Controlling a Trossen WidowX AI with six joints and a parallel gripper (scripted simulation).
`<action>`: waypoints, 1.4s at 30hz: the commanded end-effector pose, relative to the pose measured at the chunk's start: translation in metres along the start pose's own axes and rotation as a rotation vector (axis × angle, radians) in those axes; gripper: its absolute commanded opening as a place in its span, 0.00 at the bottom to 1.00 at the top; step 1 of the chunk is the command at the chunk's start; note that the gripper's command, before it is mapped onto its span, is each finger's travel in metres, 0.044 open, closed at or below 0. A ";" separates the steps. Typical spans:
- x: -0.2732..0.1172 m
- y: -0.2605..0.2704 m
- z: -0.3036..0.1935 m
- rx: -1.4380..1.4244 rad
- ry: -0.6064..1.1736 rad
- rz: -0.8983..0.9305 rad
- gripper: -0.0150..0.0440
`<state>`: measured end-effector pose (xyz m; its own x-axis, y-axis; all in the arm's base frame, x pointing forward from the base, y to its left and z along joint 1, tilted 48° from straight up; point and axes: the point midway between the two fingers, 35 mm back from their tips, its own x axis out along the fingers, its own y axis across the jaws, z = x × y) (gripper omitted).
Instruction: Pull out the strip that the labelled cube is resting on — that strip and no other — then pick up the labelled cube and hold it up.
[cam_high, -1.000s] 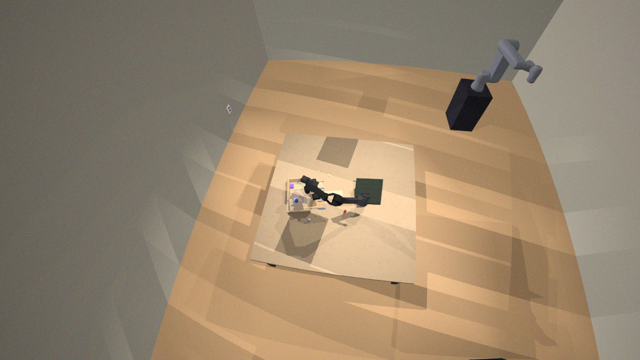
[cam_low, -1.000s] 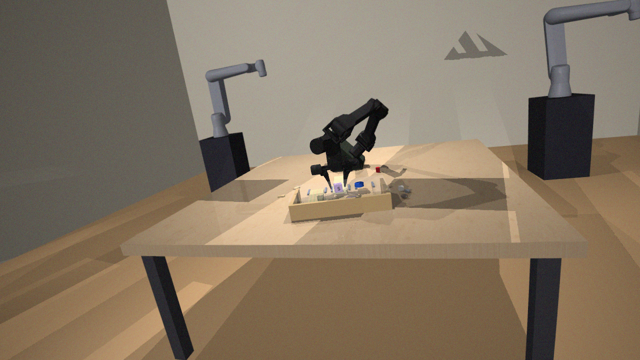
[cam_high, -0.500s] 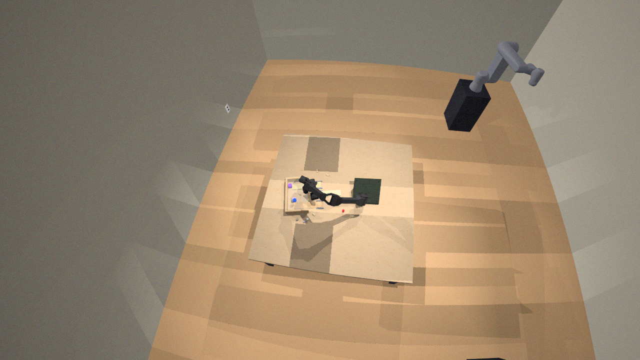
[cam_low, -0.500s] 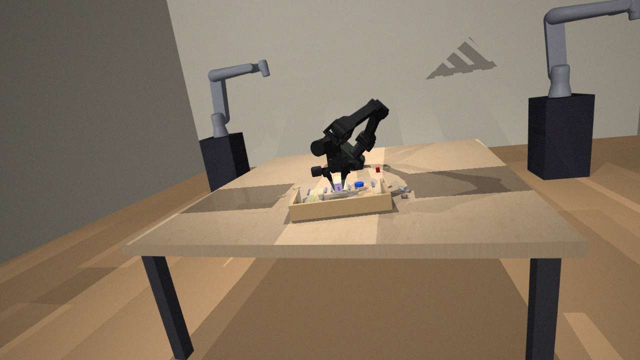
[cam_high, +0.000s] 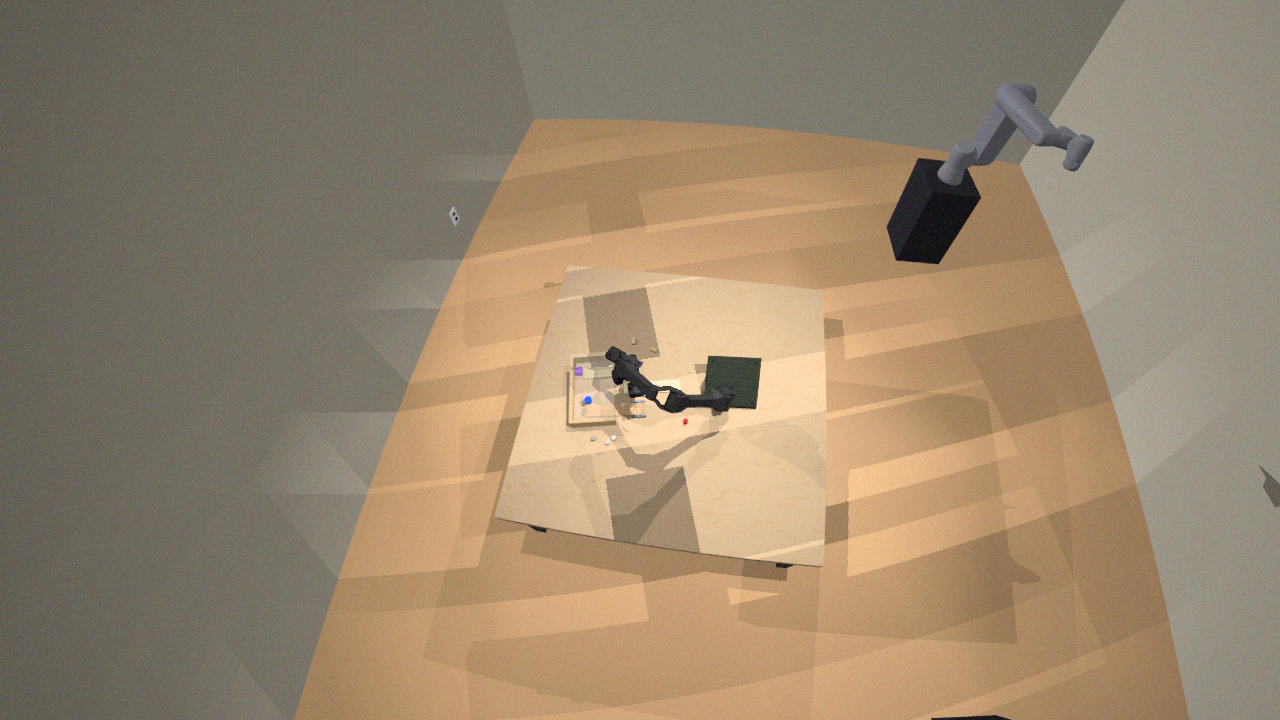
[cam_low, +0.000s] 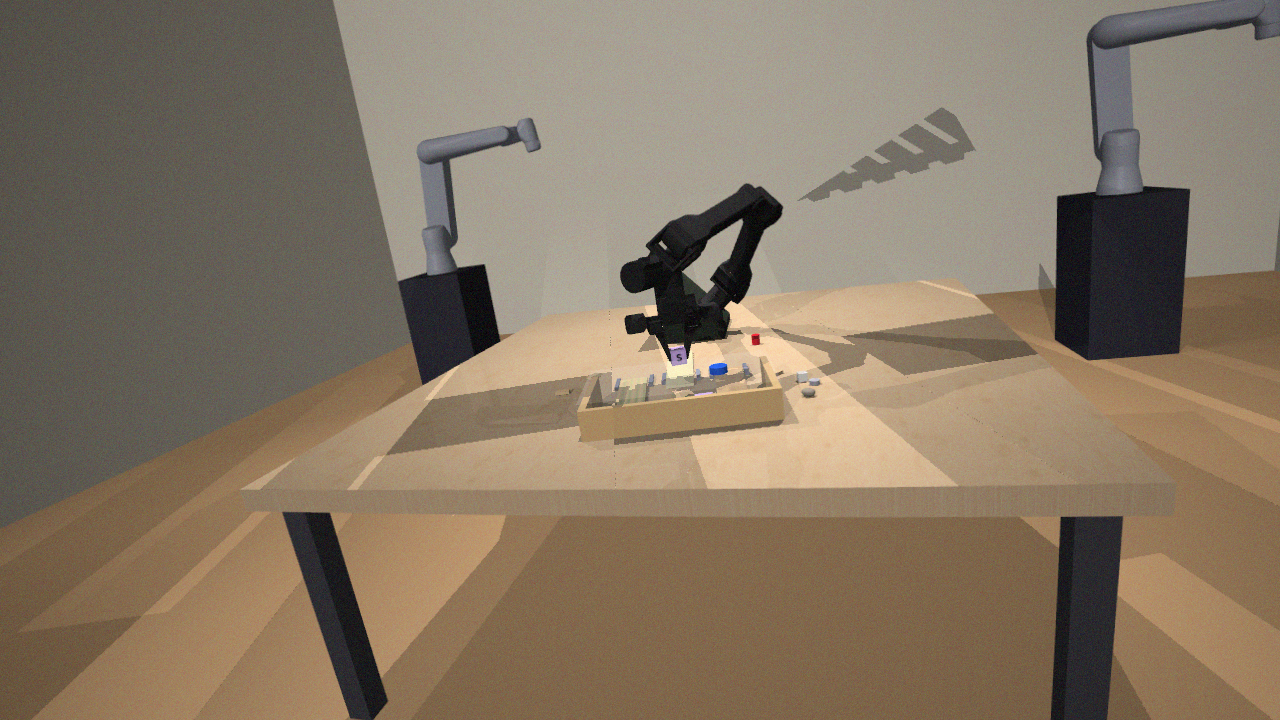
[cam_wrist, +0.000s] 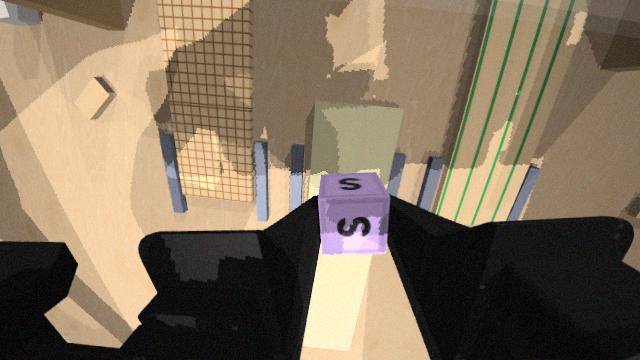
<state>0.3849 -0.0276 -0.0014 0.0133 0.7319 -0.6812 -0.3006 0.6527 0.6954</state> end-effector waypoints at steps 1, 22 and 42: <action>-0.011 0.006 -0.017 0.002 0.001 -0.001 0.25; -0.014 0.026 -0.072 0.004 0.003 0.000 0.25; -0.050 0.027 -0.077 0.005 0.004 -0.001 0.25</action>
<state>0.3014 -0.0594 0.0329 0.0084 0.7349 -0.6781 -0.2881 0.6512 0.7021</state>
